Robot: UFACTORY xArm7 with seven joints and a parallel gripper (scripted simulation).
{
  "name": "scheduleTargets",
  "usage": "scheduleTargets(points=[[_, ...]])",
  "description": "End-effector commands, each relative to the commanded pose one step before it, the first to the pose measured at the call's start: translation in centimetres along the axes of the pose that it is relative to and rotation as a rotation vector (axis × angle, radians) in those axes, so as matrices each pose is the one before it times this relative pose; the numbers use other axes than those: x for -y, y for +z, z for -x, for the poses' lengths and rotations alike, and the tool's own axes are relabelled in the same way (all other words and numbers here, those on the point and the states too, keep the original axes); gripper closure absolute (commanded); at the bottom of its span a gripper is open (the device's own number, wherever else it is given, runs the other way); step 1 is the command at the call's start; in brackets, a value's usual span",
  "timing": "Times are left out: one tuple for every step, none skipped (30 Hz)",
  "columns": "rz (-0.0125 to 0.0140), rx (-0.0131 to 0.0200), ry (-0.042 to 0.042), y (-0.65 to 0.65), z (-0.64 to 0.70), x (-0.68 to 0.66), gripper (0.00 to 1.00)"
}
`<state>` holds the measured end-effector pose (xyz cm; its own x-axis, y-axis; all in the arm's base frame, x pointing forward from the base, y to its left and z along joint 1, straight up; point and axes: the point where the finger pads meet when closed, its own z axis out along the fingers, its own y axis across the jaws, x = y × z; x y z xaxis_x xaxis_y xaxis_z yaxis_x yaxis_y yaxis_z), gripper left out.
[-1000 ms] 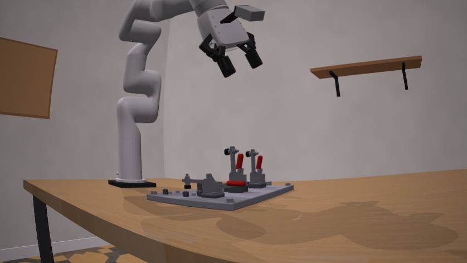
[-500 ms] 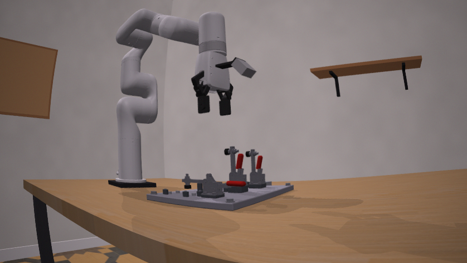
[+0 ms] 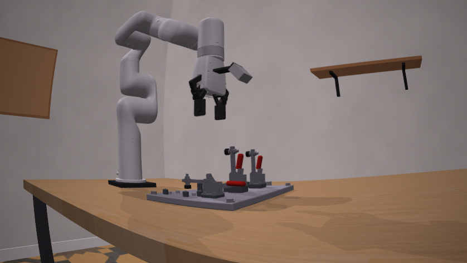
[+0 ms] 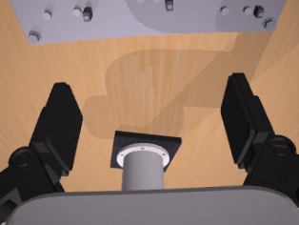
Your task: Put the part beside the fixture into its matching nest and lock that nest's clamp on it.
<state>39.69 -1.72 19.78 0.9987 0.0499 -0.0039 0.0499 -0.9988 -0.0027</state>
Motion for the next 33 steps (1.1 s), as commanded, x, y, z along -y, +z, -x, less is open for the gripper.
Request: scheduleTargets(points=[[0.00076, -0.00423, -0.00055, -0.161, -0.108, 0.006, 0.00], [0.00000, 0.00000, 0.00000, 0.000, 0.000, 0.000, 0.00], [0.00000, 0.00000, 0.00000, 0.000, 0.000, 0.000, 0.00], [0.00000, 0.00000, 0.00000, 0.000, 0.000, 0.000, 0.00], [0.00000, 0.00000, 0.00000, 0.000, 0.000, 0.000, 0.00], [0.00000, 0.00000, 0.00000, 0.000, 0.000, 0.000, 0.00], [0.00000, 0.00000, 0.00000, 0.000, 0.000, 0.000, 0.00], [0.00000, 0.00000, 0.00000, 0.000, 0.000, 0.000, 1.00], [0.00000, 0.00000, 0.00000, 0.000, 0.000, 0.000, 1.00], [0.00000, 0.00000, 0.00000, 0.000, 0.000, 0.000, 1.00], [0.00000, 0.00000, 0.00000, 0.000, 0.000, 0.000, 1.00], [0.00000, 0.00000, 0.00000, 0.000, 0.000, 0.000, 1.00], [0.00000, 0.00000, 0.00000, 0.000, 0.000, 0.000, 1.00], [0.00000, 0.00000, 0.00000, 0.000, 0.000, 0.000, 1.00], [0.00000, 0.00000, 0.00000, 0.000, 0.000, 0.000, 1.00], [0.00000, 0.00000, 0.00000, 0.000, 0.000, 0.000, 1.00], [0.00000, 0.00000, 0.00000, 0.000, 0.000, 0.000, 1.00], [0.00000, 0.00000, 0.00000, 0.000, 0.000, 0.000, 1.00], [0.00000, 0.00000, 0.00000, 0.000, 0.000, 0.000, 1.00], [0.00000, 0.00000, 0.00000, 0.000, 0.000, 0.000, 1.00], [0.00000, 0.00000, 0.00000, 0.000, 0.000, 0.000, 1.00], [0.00000, 0.00000, 0.00000, 0.000, 0.000, 0.000, 1.00], [0.00000, 0.00000, 0.00000, 0.000, 0.000, 0.000, 1.00], [0.00000, 0.00000, 0.00000, 0.000, 0.000, 0.000, 1.00], [0.00000, 0.00000, 0.00000, 0.000, 0.000, 0.000, 1.00], [0.00000, 0.00000, 0.00000, 0.000, 0.000, 0.000, 1.00], [0.00000, 0.00000, 0.00000, 0.000, 0.000, 0.000, 1.00], [0.00000, 0.00000, 0.00000, 0.000, 0.000, 0.000, 1.00], [0.00000, 0.00000, 0.00000, 0.000, 0.000, 0.000, 1.00], [0.00000, 0.00000, 0.00000, 0.000, 0.000, 0.000, 1.00], [0.00000, 0.00000, 0.00000, 0.000, 0.000, 0.000, 1.00], [0.00000, 0.00000, 0.00000, 0.000, 0.000, 0.000, 1.00], [0.00000, 0.00000, 0.00000, 0.000, 0.000, 0.000, 1.00]])
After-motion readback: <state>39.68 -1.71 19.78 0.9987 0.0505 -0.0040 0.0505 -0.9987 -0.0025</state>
